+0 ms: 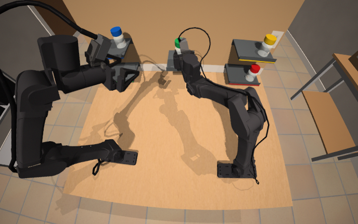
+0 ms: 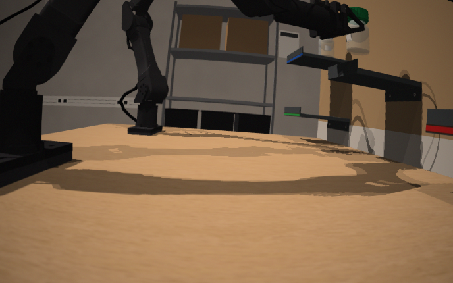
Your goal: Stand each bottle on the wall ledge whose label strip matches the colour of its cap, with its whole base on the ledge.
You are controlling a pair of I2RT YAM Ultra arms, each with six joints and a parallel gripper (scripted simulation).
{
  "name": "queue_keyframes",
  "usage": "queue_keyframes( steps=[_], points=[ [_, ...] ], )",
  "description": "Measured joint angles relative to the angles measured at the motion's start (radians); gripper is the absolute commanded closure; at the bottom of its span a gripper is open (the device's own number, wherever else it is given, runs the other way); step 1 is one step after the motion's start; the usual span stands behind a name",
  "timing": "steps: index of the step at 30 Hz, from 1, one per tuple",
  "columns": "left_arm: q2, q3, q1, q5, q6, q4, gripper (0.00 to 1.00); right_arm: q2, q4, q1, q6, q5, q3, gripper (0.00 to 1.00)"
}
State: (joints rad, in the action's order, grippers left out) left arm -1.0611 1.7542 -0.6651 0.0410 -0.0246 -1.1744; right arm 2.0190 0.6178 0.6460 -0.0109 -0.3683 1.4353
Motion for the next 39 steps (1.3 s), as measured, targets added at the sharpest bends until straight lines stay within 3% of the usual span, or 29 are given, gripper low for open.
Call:
queue_keyframes(
  steps=[39],
  points=[
    [0.000, 0.000, 0.000, 0.000, 0.000, 0.000, 0.00, 0.082, 0.177, -0.002, -0.004, 0.000, -0.093, 0.50]
  ],
)
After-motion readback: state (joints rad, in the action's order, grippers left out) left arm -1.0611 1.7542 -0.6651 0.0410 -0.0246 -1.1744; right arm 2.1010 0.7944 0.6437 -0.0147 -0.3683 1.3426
